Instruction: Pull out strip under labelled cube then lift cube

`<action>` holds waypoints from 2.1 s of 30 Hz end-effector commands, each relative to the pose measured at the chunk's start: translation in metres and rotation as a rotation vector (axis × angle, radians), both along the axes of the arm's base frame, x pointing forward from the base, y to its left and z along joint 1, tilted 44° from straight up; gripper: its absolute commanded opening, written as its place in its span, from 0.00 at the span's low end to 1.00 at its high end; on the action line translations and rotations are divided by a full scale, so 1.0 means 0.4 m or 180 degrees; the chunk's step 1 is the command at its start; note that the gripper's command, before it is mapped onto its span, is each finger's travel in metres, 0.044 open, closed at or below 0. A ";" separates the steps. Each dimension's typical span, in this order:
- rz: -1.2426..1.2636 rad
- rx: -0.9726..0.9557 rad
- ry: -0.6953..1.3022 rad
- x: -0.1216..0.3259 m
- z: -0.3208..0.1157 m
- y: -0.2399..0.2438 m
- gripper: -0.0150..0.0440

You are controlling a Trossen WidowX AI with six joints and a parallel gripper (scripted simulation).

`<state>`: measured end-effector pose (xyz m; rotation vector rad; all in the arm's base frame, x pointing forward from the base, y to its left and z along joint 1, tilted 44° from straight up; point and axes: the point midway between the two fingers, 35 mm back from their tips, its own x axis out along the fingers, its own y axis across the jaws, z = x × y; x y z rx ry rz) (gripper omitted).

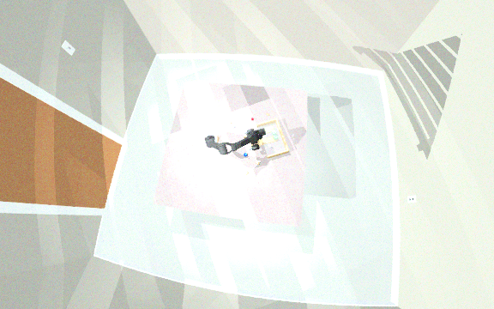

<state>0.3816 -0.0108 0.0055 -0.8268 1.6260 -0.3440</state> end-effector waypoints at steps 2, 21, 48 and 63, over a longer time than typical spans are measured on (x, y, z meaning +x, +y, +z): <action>-0.0003 -0.0016 0.0022 -0.005 -0.015 -0.019 0.25; -0.0004 -0.0023 0.0023 -0.017 -0.049 -0.056 0.25; -0.0004 -0.0023 0.0023 -0.017 -0.052 -0.058 0.25; -0.0004 -0.0024 0.0023 -0.017 -0.054 -0.061 0.25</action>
